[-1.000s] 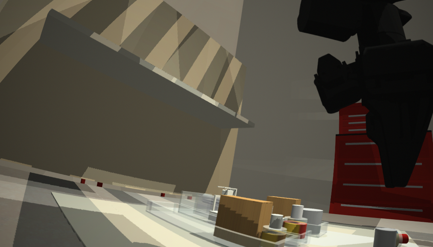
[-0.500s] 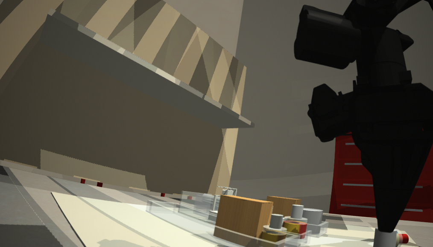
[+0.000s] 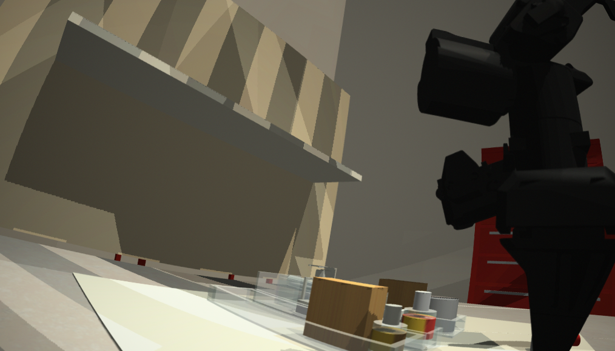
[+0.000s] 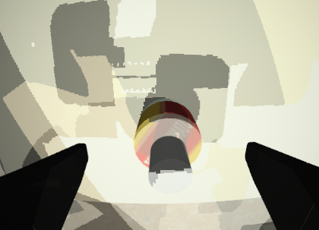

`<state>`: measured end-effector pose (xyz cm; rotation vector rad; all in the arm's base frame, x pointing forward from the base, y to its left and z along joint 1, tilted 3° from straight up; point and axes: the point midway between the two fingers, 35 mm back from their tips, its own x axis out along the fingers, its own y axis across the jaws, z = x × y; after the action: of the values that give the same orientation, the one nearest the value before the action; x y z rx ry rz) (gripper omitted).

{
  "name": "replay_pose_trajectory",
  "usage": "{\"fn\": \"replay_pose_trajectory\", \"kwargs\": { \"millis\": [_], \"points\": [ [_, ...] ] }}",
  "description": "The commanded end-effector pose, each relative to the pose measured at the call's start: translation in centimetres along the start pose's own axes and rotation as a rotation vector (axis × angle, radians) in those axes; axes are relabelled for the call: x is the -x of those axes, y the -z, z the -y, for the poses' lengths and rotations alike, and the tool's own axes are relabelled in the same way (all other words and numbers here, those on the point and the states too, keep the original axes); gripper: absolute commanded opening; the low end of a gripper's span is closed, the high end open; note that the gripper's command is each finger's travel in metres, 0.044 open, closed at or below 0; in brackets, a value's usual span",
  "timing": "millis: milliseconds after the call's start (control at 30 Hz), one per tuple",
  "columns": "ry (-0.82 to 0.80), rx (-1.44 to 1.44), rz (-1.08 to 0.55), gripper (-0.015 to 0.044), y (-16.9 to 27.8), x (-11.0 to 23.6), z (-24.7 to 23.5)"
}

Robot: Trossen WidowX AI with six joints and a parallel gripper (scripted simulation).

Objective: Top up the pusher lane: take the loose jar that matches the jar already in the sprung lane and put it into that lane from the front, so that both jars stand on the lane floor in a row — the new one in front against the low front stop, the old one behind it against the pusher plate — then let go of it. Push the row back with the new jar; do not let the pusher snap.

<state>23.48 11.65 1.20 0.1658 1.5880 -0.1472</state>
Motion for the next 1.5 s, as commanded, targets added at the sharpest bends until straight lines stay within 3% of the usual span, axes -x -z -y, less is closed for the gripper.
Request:
{"fn": "replay_pose_trajectory", "kwargs": {
  "millis": [0, 333, 667, 867, 1033, 1467],
  "points": [
    [0.0, 0.003, -0.006, 0.044, 0.2, -0.8, 0.0],
    [0.0, 0.003, -0.006, 0.044, 0.2, -2.1, 0.1],
    [0.0, 0.003, -0.006, 0.0177, 0.2, -2.1, 0.1],
    [0.0, 0.003, -0.006, 0.0138, 0.2, -2.1, 0.1],
    [0.0, 0.003, -0.006, 0.0006, 0.1, -0.7, -0.2],
    [-0.001, 0.003, -0.006, 0.0, 0.5, 7.6, -1.0]
  ]
}}
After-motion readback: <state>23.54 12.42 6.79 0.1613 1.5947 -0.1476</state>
